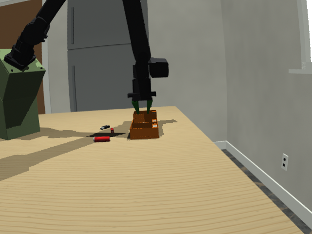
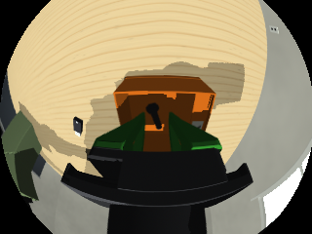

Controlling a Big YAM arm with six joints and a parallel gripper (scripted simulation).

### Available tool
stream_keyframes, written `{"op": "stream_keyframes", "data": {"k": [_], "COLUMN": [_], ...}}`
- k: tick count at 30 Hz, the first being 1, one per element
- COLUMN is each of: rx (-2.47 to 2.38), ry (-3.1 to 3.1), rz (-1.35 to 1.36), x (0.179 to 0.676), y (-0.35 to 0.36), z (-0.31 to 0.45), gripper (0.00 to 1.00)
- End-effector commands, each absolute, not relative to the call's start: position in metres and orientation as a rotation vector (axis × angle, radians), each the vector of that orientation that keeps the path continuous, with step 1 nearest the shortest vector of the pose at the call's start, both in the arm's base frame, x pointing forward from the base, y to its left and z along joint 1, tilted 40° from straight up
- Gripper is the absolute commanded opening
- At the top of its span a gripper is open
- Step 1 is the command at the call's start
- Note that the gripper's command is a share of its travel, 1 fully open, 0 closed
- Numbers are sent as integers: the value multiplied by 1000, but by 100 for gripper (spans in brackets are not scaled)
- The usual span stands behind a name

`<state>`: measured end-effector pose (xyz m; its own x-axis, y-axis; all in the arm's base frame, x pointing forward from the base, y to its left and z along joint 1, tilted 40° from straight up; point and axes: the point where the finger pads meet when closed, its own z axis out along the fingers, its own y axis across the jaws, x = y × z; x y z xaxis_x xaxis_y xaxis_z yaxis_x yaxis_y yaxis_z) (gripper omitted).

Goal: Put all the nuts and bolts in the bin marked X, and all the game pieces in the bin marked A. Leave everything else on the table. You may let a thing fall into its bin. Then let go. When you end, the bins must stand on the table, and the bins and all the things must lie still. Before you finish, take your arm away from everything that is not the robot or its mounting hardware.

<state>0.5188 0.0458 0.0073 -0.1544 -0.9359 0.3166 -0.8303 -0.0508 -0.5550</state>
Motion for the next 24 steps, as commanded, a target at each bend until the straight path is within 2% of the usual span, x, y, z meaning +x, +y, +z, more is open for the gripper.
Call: {"op": "stream_keyframes", "data": {"k": [1,24], "rx": [-1923,-1924], "ry": [2030,2023], "rz": [-987,-985], "x": [518,507], "y": [51,62], "z": [10,28], "gripper": [29,29]}}
